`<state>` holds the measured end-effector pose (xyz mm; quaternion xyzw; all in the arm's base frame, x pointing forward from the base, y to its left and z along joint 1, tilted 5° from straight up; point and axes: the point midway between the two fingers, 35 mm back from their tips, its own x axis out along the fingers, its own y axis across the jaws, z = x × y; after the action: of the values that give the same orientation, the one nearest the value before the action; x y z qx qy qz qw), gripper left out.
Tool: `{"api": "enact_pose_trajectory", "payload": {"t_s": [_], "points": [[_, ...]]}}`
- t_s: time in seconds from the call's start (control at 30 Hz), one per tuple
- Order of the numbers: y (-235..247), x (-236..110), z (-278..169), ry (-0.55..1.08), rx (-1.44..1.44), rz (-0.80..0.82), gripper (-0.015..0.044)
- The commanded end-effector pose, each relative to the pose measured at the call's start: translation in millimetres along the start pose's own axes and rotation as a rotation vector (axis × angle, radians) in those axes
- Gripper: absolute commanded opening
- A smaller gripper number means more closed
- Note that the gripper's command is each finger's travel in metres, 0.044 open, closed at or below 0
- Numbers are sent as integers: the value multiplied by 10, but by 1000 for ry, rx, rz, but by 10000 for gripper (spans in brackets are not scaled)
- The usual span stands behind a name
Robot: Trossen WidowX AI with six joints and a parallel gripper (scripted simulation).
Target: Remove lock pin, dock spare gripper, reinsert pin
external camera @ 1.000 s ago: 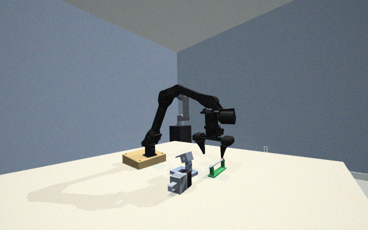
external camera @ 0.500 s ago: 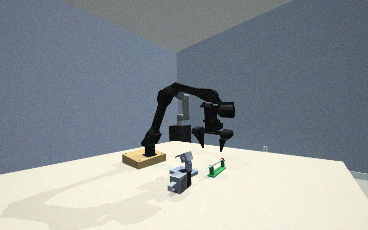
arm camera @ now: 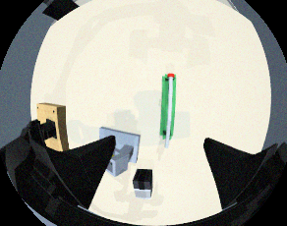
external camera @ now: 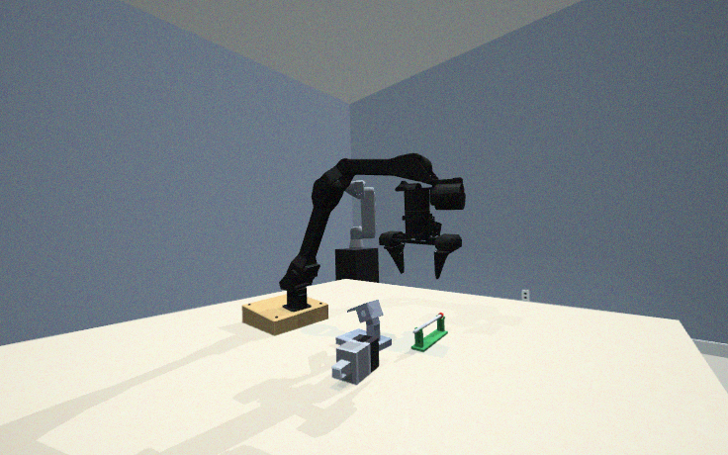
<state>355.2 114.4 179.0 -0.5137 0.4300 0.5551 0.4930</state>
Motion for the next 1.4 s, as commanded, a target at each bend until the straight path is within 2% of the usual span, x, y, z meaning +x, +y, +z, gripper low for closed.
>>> {"api": "enact_pose_trajectory", "payload": {"t_s": [0.0,0.07,0.2,0.53,1.0,1.37], "points": [[-5,-1,-28,3,22,0,414],[-34,-10,-250,28,199,2,361],[-41,-43,-943,104,745,-6,256],[148,-103,-1852,211,1472,-44,0],[149,-78,-1875,213,1486,-45,0],[99,449,-1961,213,1486,-45,0]]}}
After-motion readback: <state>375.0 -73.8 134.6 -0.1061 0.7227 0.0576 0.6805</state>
